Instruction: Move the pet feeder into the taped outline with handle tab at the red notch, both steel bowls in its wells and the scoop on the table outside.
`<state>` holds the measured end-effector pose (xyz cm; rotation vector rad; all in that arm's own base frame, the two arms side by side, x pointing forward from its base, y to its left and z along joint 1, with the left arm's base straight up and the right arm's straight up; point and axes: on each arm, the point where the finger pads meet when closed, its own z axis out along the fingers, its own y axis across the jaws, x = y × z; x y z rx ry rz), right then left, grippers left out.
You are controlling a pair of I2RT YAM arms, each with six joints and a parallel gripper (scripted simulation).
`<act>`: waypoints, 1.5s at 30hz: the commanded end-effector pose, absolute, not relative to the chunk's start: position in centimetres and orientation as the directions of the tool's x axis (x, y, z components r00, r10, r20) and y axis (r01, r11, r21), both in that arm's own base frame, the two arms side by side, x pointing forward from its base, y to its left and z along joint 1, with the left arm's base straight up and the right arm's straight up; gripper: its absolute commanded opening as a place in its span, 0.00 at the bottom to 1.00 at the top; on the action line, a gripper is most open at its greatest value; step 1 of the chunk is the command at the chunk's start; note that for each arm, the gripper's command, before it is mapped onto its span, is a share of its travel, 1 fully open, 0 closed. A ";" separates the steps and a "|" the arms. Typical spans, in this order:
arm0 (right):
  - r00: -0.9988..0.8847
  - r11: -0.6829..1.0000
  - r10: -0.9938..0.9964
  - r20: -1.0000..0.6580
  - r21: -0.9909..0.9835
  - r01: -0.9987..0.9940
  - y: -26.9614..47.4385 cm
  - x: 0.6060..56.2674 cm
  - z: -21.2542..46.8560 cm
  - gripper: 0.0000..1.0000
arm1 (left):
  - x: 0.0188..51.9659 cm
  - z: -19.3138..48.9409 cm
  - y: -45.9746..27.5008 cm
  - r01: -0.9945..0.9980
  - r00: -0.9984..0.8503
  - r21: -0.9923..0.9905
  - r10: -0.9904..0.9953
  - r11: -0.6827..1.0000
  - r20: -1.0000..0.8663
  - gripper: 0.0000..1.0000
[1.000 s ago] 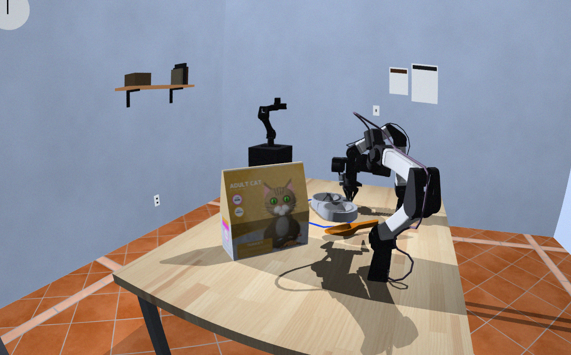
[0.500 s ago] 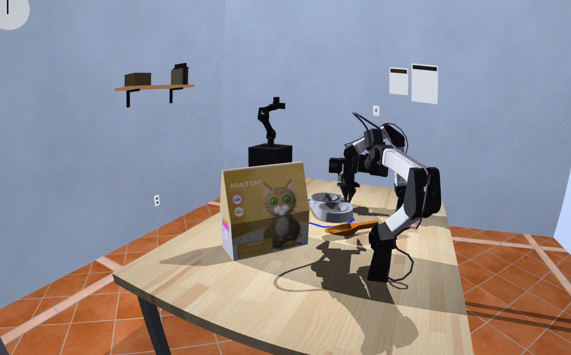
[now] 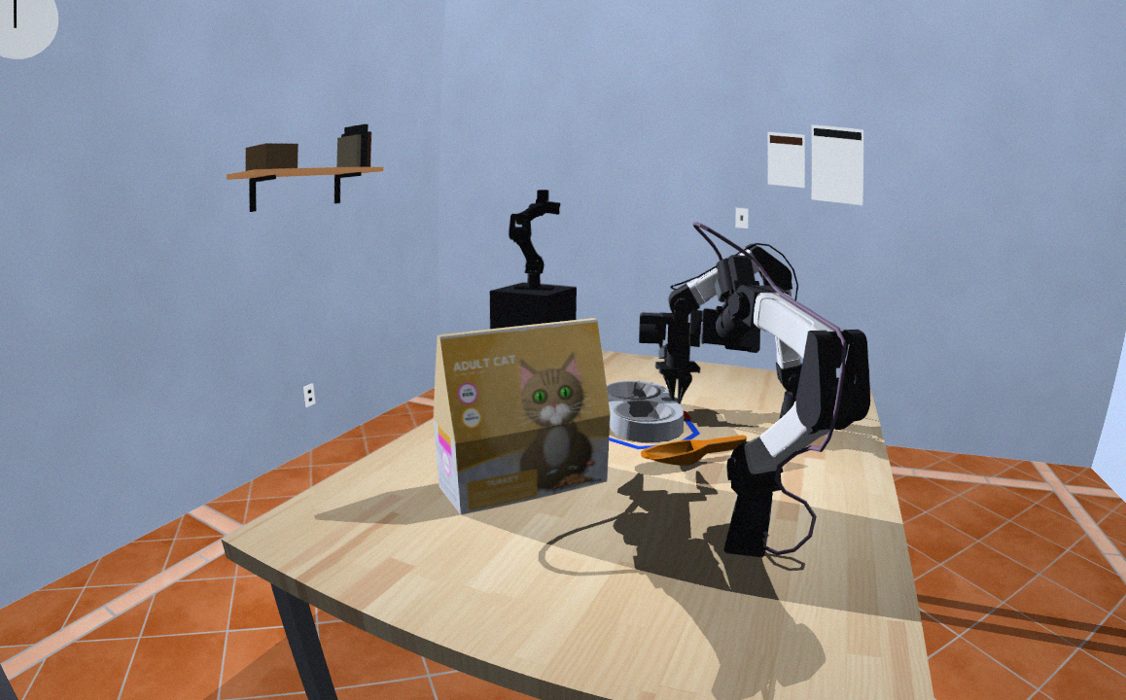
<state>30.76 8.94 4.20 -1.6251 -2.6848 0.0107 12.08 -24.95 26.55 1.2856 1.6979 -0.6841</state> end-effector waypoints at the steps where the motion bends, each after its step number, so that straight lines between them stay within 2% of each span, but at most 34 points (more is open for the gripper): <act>1: -0.452 0.452 0.892 0.007 0.003 0.892 9.4 31.2 4.3 0.22 | 11.7 24.8 -24.3 0.946 -0.117 0.062 0.513 0.319 -0.850 1.00; 2: -0.452 0.452 0.892 0.007 0.003 0.892 9.4 31.2 4.3 0.33 | 11.7 24.8 -24.3 0.946 -0.117 0.062 0.513 0.319 -0.850 1.00; 13: -0.447 0.446 0.895 -0.003 0.054 0.893 9.5 31.5 8.7 0.34 | 11.7 25.8 -24.6 0.948 -0.099 0.069 0.493 0.311 -0.865 1.00; 14: -0.467 0.467 0.884 -0.016 0.066 0.882 9.5 31.9 8.7 0.45 | 11.7 25.8 -24.6 0.948 -0.099 0.069 0.493 0.311 -0.865 1.00; 16: -0.467 0.467 0.884 -0.016 0.066 0.882 9.5 31.9 8.7 0.45 | 11.7 25.8 -24.6 0.948 -0.099 0.069 0.493 0.311 -0.865 1.00; 21: -0.642 0.648 0.761 -0.093 0.076 0.757 8.9 31.7 8.9 1.00 | 11.7 25.8 -24.6 0.948 -0.099 0.069 0.493 0.311 -0.865 1.00; 25: -0.805 0.824 0.566 -0.178 0.086 0.561 8.9 31.5 9.8 1.00 | 11.7 25.8 -24.6 0.948 -0.099 0.069 0.493 0.311 -0.865 1.00; 31: -0.917 0.956 0.291 -0.272 0.062 0.285 8.8 31.0 10.7 1.00 | 11.7 25.8 -24.6 0.948 -0.099 0.069 0.493 0.311 -0.865 1.00; 33: -0.917 0.956 0.291 -0.272 0.062 0.285 8.8 31.0 10.7 1.00 | 11.7 25.8 -24.6 0.948 -0.099 0.069 0.493 0.311 -0.865 1.00; 40: -0.935 0.999 -0.033 -0.353 0.022 -0.043 8.9 30.1 11.7 1.00 | 11.7 25.8 -24.6 0.948 -0.099 0.069 0.493 0.311 -0.865 1.00; 45: -0.912 0.988 -0.145 -0.382 -0.002 -0.156 8.8 29.6 12.1 1.00 | 11.7 25.8 -24.6 0.948 -0.099 0.069 0.493 0.311 -0.865 1.00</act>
